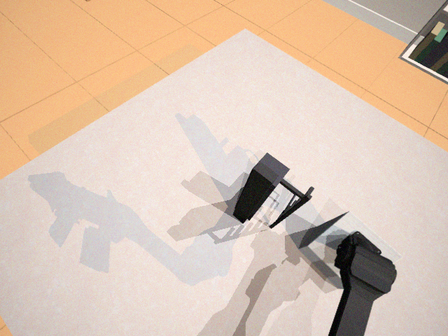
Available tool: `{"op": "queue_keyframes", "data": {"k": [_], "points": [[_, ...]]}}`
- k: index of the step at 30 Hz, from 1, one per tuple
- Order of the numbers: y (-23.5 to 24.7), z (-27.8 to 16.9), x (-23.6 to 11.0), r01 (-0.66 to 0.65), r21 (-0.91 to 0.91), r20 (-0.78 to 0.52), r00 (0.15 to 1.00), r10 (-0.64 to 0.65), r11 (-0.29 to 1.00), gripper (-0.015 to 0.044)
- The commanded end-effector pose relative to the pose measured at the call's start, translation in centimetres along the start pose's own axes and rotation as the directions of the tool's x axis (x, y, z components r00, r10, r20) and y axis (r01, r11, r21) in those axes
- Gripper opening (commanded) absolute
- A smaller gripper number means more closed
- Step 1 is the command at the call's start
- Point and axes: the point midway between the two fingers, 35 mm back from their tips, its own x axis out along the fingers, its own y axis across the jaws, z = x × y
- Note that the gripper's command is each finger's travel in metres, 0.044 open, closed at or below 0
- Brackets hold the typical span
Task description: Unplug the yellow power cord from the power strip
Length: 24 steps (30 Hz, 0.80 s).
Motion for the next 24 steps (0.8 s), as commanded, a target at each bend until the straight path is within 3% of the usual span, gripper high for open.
{"op": "queue_keyframes", "data": {"k": [1,5,9,16,24], "points": [[0.0,-0.1,0.0,0.000,-0.003,-0.001,1.000,0.000,1.000,0.0374],[0.2,-1.9,0.2,-0.001,-0.061,-0.021,1.000,-0.001,0.998,0.0269],[0.8,-8.1,0.5,-0.026,0.055,-0.135,0.990,0.033,0.998,0.0164],[2.6,-15.9,0.1,-0.036,0.249,-0.276,0.955,0.106,0.968,0.0160],[7.0,-26.4,-1.8,0.007,0.488,-0.449,0.859,0.244,0.873,0.0160]]}}
